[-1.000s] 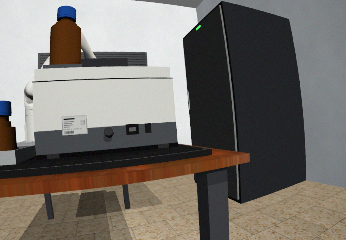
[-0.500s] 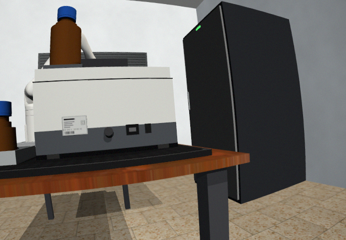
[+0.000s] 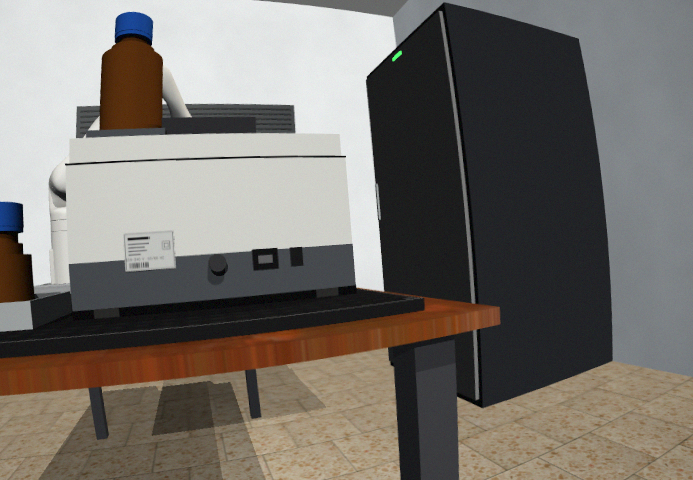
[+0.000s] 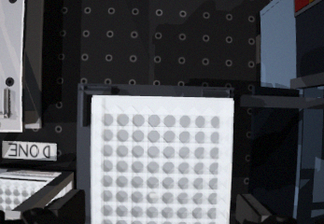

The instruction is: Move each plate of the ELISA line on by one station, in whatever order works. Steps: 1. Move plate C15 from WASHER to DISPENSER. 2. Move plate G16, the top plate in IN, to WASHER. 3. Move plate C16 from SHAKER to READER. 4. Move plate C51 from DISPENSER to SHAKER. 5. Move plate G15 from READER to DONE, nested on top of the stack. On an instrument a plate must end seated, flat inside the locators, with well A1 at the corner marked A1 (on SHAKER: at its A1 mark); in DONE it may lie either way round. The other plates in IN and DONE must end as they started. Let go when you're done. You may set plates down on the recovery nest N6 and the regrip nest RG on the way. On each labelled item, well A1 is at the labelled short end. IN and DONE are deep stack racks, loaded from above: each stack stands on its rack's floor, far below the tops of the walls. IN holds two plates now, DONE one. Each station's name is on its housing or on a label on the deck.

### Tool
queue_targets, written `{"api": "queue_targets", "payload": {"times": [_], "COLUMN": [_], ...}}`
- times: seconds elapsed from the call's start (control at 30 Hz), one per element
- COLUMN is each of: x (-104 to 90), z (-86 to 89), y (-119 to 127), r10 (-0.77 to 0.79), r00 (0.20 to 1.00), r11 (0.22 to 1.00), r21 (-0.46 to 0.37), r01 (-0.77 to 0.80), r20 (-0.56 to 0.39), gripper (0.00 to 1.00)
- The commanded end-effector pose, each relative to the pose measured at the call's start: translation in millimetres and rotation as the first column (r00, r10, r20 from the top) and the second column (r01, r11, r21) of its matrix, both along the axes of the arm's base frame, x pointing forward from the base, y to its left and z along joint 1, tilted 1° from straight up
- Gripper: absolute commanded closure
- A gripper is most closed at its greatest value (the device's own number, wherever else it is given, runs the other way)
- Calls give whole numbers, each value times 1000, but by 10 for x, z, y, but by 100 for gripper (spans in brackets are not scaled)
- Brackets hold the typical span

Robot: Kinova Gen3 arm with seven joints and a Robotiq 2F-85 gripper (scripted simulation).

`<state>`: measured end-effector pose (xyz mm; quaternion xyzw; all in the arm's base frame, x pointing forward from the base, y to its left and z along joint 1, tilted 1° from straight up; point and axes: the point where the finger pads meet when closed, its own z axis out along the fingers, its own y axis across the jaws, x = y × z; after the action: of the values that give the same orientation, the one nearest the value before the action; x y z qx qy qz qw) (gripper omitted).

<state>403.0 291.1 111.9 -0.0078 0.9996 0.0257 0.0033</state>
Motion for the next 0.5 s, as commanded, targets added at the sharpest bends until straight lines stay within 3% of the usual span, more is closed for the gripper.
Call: {"api": "queue_targets", "payload": {"times": [0.0,0.47], "x": [4,4], "z": [10,-26], "y": [2,6], "r10": [0,0], "r00": [1000,1000], "r11": [1000,1000], "r21": [1,1], "r01": [0,0], "r20": [2,2], "gripper": [0,0]}}
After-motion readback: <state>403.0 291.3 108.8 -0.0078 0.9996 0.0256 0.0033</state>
